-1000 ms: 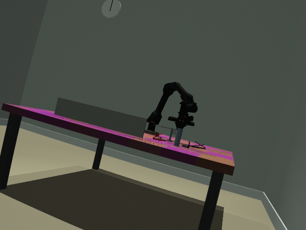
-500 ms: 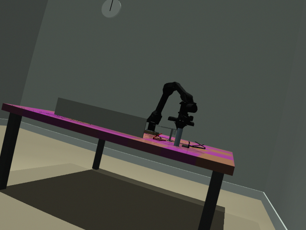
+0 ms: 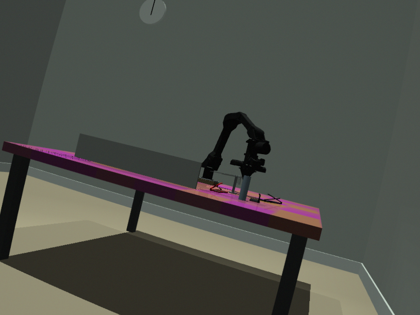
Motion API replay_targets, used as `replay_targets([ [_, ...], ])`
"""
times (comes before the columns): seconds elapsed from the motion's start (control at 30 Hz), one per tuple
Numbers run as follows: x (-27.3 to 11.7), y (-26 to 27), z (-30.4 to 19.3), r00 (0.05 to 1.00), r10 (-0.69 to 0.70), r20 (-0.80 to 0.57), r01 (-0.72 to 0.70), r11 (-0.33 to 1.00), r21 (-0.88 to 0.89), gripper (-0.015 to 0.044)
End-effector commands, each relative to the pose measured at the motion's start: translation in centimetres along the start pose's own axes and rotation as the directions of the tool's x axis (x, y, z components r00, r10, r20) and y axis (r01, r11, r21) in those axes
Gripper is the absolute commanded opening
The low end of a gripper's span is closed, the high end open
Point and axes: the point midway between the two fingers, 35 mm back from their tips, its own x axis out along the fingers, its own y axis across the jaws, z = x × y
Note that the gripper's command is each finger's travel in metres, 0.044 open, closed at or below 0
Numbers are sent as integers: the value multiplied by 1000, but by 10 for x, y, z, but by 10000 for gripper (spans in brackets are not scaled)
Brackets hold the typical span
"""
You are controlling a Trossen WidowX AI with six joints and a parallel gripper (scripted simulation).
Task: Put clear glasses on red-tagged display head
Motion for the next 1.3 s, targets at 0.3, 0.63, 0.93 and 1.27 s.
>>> replay_targets([
  [0.3,2,3,-9,1000,3,-10,-3,1000,4,0],
  [0.63,2,3,-12,1000,3,-10,-3,1000,4,0],
  [0.93,2,4,-14,1000,3,-10,-3,1000,4,0],
  [1.27,2,3,-11,1000,3,-10,-3,1000,4,0],
])
